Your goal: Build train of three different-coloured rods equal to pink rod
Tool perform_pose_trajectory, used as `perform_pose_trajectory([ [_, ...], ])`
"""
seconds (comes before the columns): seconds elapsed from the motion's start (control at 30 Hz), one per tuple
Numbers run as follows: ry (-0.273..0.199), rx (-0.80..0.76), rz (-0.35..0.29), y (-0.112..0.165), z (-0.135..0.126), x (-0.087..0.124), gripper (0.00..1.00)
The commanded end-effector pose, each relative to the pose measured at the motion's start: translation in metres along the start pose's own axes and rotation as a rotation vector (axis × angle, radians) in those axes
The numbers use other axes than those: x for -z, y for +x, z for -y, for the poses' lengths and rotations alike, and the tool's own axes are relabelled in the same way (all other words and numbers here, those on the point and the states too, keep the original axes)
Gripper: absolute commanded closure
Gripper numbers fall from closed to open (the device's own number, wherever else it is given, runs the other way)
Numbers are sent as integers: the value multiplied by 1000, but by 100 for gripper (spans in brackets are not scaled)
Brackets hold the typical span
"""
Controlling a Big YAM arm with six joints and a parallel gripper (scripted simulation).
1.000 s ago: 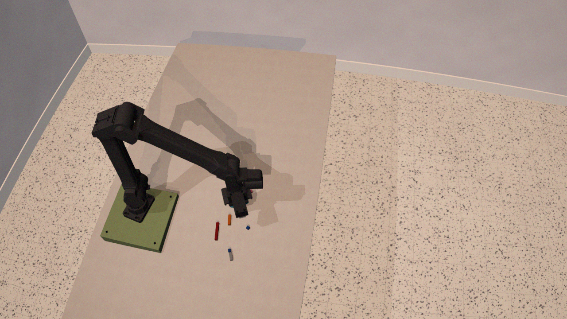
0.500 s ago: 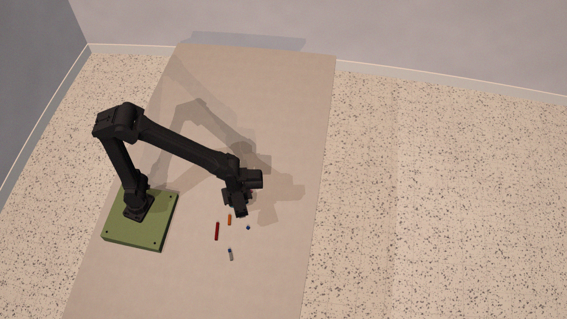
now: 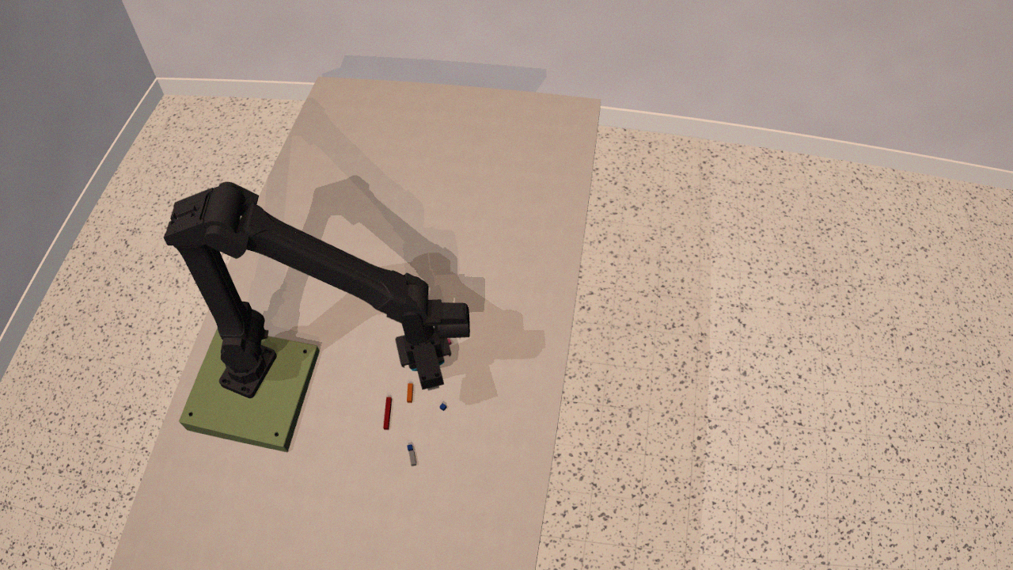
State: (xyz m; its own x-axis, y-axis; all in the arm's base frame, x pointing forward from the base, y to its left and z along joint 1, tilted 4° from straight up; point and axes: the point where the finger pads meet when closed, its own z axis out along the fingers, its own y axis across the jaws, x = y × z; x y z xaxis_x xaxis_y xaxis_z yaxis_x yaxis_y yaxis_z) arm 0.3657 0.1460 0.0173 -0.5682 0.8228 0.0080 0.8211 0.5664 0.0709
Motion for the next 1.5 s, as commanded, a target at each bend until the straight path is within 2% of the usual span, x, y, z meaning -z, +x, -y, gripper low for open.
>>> perform_pose_trajectory([
  [0.0,-3,1,6,-5,-1,-4,77],
  [0.53,-2,2,6,-3,-1,-17,77],
  [0.63,-9,2,8,-3,-1,-12,77],
  [0.77,1,1,5,-3,0,-19,77],
  [1.47,-1,2,6,-3,0,-18,77],
])
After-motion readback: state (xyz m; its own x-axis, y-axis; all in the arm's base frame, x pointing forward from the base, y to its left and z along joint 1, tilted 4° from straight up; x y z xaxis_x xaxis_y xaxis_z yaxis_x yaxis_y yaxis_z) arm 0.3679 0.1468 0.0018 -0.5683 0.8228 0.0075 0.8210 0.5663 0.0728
